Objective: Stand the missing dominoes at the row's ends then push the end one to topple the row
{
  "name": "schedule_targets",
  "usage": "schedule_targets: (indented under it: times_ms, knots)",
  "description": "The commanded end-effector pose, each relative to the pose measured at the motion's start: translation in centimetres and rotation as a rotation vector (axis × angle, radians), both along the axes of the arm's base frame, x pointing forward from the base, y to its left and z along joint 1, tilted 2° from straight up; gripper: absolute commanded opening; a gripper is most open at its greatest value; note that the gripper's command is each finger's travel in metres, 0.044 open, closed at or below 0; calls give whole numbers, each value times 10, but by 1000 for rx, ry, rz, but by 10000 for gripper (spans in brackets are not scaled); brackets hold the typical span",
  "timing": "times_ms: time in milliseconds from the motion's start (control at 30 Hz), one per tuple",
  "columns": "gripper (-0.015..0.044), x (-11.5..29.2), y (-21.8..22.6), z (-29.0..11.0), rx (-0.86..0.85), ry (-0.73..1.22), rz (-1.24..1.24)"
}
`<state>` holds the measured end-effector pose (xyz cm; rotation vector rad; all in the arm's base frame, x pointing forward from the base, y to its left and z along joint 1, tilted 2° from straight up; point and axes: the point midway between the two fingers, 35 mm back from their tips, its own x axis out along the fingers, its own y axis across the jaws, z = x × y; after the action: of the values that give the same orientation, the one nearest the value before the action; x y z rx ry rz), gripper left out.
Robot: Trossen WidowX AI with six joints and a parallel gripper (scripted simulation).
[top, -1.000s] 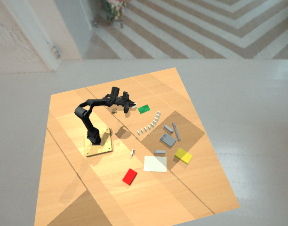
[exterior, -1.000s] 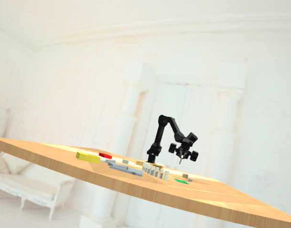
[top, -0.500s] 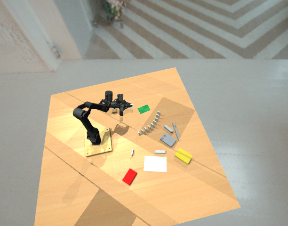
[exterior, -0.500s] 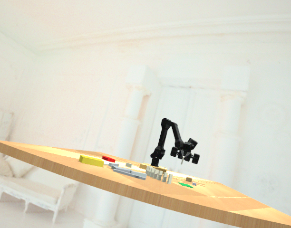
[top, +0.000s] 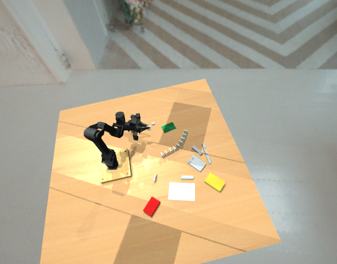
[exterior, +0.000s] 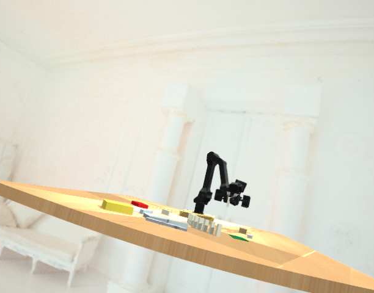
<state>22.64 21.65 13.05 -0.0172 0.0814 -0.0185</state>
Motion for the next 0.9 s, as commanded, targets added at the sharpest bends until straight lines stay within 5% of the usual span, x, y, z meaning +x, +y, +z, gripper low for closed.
schedule_targets:
  times_ms: [0, 867]
  knots:
    - [20, -5, -9, 0, 8, -17, -19]
    - [20, -1, -5, -20, 18, -9, -21]
